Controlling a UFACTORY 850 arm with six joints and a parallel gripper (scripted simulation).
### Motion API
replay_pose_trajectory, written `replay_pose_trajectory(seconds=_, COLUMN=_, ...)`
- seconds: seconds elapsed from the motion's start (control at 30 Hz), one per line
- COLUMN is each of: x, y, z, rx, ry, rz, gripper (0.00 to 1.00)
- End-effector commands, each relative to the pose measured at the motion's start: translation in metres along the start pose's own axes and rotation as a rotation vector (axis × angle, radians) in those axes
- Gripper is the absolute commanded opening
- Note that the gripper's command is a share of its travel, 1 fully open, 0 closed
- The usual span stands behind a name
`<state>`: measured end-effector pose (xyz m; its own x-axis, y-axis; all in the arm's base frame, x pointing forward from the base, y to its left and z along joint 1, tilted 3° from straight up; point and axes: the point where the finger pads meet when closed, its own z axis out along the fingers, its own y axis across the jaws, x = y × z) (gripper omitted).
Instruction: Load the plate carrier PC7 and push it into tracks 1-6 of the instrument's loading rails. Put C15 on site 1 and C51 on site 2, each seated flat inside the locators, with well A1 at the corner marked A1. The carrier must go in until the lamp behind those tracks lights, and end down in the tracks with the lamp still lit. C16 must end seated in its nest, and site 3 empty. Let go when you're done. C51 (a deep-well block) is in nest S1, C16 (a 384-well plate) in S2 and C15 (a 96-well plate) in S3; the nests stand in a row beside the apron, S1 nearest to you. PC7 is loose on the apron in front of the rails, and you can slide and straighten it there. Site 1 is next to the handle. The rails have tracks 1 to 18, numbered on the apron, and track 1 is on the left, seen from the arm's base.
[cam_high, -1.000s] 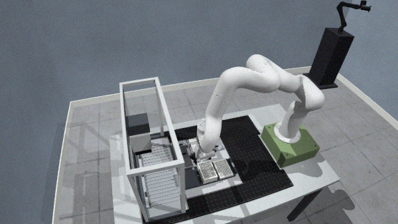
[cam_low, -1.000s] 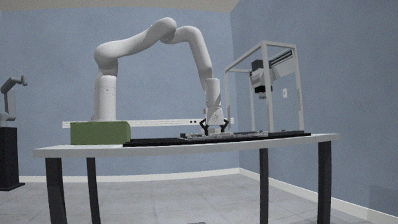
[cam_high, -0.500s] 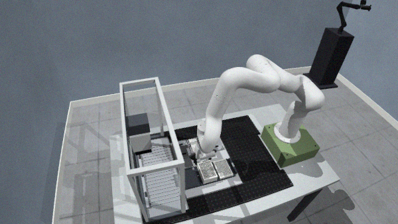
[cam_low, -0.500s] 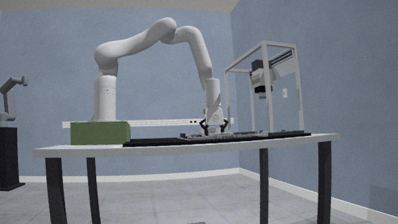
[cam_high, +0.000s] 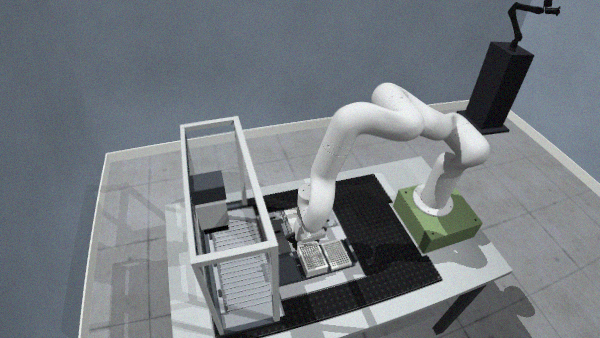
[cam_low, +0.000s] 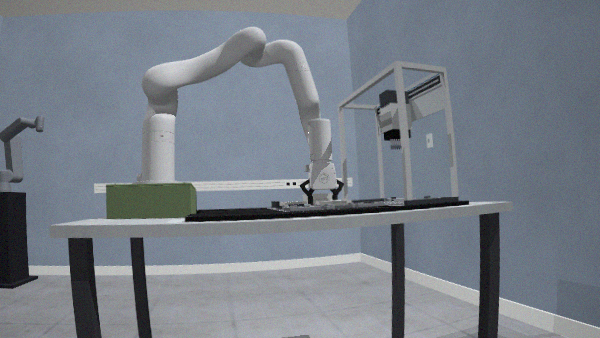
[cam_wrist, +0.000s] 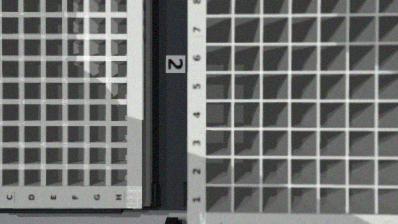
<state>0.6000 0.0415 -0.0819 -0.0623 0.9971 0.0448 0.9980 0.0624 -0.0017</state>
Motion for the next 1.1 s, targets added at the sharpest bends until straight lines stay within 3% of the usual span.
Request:
replay_pose_trajectory(seconds=0.0, x=0.002, y=0.001, z=-0.001, rx=-0.002, ry=0.0, rz=0.0, gripper=1.0)
replay_pose_trajectory(seconds=1.07, x=0.016, y=0.001, z=-0.001, rx=-0.002, ry=0.0, rz=0.0, gripper=1.0)
